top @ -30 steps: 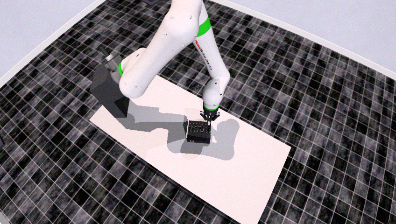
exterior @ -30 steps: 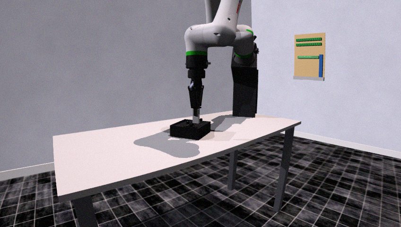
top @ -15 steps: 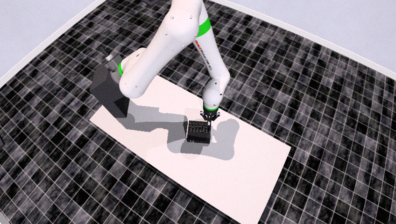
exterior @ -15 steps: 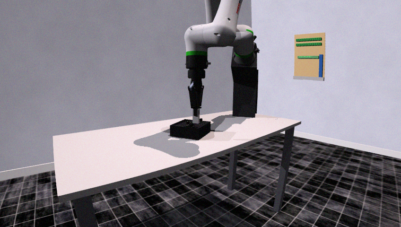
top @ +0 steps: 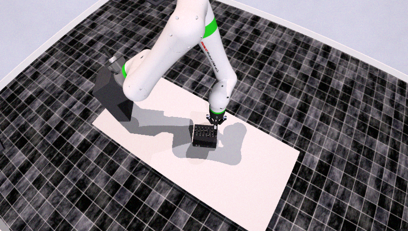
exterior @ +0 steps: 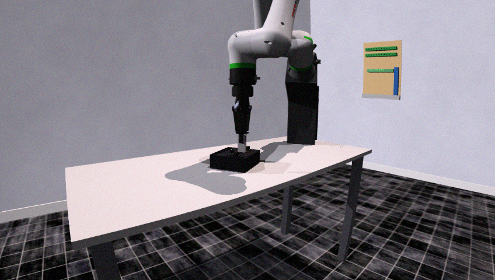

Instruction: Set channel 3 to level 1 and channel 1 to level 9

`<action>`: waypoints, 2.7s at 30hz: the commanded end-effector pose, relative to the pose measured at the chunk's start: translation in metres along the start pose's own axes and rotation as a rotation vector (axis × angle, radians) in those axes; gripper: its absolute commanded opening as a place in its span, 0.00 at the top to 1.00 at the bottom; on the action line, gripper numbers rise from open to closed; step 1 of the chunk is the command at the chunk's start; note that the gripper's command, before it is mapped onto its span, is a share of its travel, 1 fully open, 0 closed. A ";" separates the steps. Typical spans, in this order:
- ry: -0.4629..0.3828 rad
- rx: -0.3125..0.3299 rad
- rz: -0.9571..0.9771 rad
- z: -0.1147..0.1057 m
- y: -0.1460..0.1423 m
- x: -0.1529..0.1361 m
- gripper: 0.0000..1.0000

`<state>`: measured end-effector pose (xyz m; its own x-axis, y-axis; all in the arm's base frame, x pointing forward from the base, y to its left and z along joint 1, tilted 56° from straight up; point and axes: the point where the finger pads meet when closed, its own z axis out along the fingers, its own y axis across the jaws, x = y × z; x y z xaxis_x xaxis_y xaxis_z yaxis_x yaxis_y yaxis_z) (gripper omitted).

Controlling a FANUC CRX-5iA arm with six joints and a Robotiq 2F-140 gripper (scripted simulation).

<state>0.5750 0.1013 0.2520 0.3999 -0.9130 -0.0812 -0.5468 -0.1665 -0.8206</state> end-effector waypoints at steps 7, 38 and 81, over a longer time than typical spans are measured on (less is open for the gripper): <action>0.000 0.000 0.000 0.000 0.000 0.000 1.00; 0.000 0.000 0.000 0.011 0.000 0.000 1.00; 0.000 0.000 0.000 0.012 0.000 0.002 1.00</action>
<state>0.5846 0.1040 0.2451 0.3996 -0.9131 -0.0811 -0.5469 -0.1664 -0.8205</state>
